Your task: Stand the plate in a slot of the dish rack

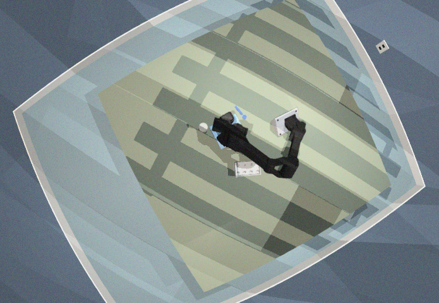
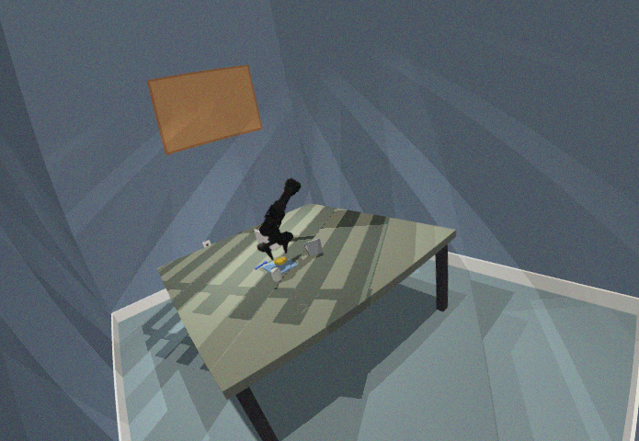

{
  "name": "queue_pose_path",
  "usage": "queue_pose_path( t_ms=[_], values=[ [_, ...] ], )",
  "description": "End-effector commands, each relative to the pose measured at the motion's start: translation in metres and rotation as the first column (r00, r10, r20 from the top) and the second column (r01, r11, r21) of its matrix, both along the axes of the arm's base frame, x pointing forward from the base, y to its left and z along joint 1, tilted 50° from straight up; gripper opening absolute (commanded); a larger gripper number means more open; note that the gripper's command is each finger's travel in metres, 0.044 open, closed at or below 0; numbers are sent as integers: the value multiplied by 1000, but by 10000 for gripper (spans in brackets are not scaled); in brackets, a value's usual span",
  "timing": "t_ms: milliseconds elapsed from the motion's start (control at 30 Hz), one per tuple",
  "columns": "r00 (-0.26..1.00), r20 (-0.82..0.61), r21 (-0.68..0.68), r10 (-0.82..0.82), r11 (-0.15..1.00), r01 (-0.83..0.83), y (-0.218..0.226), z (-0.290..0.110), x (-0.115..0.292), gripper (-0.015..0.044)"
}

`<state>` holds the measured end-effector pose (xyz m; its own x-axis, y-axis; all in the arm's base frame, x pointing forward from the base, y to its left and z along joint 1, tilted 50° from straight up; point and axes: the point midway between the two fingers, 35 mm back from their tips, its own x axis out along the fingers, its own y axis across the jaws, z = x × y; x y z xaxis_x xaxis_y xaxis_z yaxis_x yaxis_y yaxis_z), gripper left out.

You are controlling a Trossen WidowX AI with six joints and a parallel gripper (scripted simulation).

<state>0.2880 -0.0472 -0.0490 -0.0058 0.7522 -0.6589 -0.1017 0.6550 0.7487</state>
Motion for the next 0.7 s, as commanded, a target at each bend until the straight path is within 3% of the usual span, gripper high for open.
queue_pose_path(
  t_ms=[0, 667],
  values=[
    [1000, -7, 6, -7, 1000, 7, 5, -5, -1, 400],
    [1000, -6, 8, -6, 1000, 6, 26, -23, -1, 399]
  ],
)
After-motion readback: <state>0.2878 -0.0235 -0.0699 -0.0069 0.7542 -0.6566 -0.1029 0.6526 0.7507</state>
